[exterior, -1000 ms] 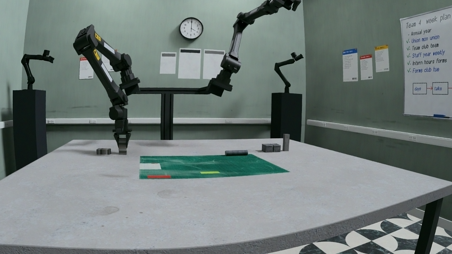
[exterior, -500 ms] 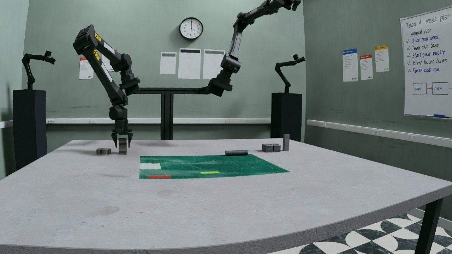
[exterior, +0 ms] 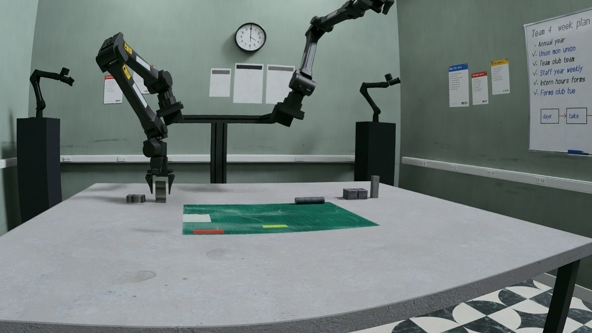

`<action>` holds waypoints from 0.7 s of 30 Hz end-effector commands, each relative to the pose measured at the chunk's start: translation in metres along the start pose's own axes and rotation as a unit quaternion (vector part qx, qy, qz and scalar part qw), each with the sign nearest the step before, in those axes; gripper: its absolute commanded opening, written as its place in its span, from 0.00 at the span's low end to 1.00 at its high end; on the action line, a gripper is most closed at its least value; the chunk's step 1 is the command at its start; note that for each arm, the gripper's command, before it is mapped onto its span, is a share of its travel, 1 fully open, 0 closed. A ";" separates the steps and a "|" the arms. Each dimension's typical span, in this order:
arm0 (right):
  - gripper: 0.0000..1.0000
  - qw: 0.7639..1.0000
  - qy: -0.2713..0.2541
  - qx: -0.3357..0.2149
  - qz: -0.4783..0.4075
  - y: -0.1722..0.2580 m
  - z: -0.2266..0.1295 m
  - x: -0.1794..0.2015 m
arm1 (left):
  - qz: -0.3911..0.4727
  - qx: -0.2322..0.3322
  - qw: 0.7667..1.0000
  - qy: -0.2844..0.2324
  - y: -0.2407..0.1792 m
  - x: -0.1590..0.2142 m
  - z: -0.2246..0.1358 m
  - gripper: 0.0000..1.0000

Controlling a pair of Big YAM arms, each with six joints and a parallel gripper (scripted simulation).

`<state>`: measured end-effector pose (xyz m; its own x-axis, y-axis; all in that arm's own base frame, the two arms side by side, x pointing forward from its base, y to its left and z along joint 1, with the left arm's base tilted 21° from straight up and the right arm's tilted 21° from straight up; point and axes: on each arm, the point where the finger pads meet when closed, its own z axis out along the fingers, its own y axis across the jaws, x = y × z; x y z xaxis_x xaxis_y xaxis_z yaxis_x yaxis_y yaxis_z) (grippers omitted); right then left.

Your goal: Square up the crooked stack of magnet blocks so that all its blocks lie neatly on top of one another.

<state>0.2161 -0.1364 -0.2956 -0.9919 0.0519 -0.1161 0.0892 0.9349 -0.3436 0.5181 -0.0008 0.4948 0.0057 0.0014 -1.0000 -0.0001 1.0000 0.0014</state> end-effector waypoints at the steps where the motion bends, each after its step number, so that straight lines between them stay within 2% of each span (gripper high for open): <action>1: 0.78 1.000 0.002 -0.001 -0.002 -0.001 0.012 0.005 | 0.006 0.008 1.000 -0.028 -0.009 -0.024 -0.003 1.00; 6: 0.78 1.000 0.013 -0.004 0.000 -0.002 0.001 0.015 | 0.006 0.008 1.000 -0.028 -0.009 -0.024 -0.003 1.00; 8: 0.78 1.000 -0.003 0.002 0.013 -0.007 0.009 -0.006 | 0.006 0.008 1.000 -0.028 -0.009 -0.024 -0.003 1.00; 12: 0.78 1.000 0.019 -0.006 0.006 0.002 0.006 0.020 | 0.006 0.008 1.000 -0.028 -0.009 -0.024 -0.003 1.00; 15: 0.78 1.000 0.022 -0.007 -0.001 0.003 0.007 0.020 | 0.006 0.008 1.000 -0.028 -0.009 -0.024 -0.003 1.00; 16: 0.78 1.000 0.007 -0.003 0.001 0.000 0.005 0.011 | 0.006 0.008 1.000 -0.028 -0.009 -0.024 -0.003 1.00; 17: 0.49 1.000 0.011 -0.003 0.000 0.000 0.005 0.015 | 0.006 0.008 1.000 -0.028 -0.009 -0.024 -0.003 1.00; 21: 0.49 1.000 0.011 -0.004 0.002 0.000 0.005 0.015 | 0.006 0.008 1.000 -0.028 -0.009 -0.024 -0.003 1.00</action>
<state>0.2173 -0.1400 -0.3054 -0.9917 0.0550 -0.1161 0.0919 0.9352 -0.3420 0.5181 -0.0008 0.4948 0.0057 0.0014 -1.0000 -0.0001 1.0000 0.0014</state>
